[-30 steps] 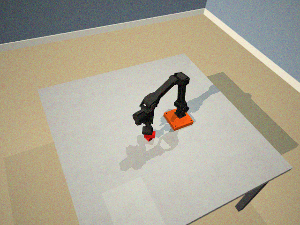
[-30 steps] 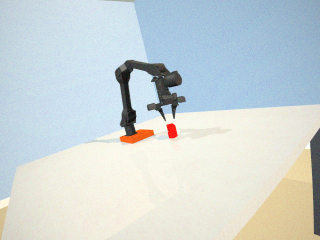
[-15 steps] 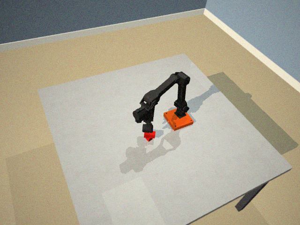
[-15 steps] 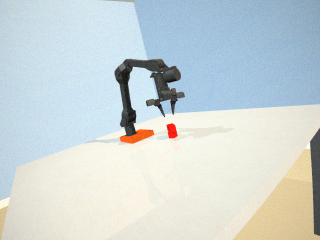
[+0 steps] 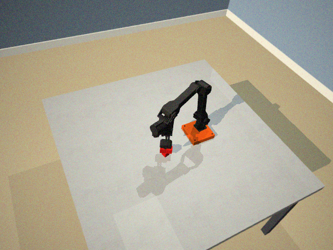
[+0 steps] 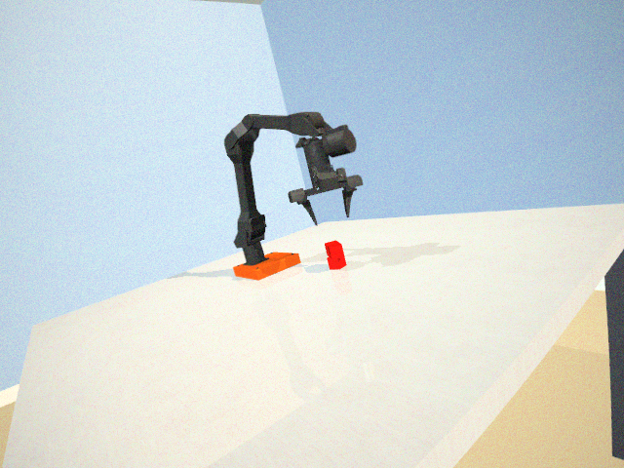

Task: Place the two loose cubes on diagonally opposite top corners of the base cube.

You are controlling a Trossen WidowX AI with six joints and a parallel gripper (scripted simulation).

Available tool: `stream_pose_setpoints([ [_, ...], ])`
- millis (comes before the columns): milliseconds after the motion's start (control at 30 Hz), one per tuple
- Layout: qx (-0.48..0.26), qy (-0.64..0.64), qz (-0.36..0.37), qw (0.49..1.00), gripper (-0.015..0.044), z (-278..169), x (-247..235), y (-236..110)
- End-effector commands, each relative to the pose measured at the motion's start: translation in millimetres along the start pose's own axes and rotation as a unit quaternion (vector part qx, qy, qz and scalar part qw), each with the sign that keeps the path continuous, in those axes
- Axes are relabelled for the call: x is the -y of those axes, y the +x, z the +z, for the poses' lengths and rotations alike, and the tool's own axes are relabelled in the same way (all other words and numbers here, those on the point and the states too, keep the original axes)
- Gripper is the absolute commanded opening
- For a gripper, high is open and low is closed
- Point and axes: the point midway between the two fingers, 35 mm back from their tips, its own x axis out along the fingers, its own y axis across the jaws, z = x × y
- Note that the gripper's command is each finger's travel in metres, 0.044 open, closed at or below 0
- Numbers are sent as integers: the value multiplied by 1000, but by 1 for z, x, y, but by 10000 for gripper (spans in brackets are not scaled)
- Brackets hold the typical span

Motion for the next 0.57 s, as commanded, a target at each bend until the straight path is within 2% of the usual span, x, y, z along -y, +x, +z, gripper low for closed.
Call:
stream_pose_setpoints([
  [0, -2, -11, 2, 1000, 400, -39, -28, -1],
  [200, -5, -11, 3, 1000, 400, -108, -60, -2],
  [533, -5, -11, 3, 1000, 400, -110, -60, -2],
])
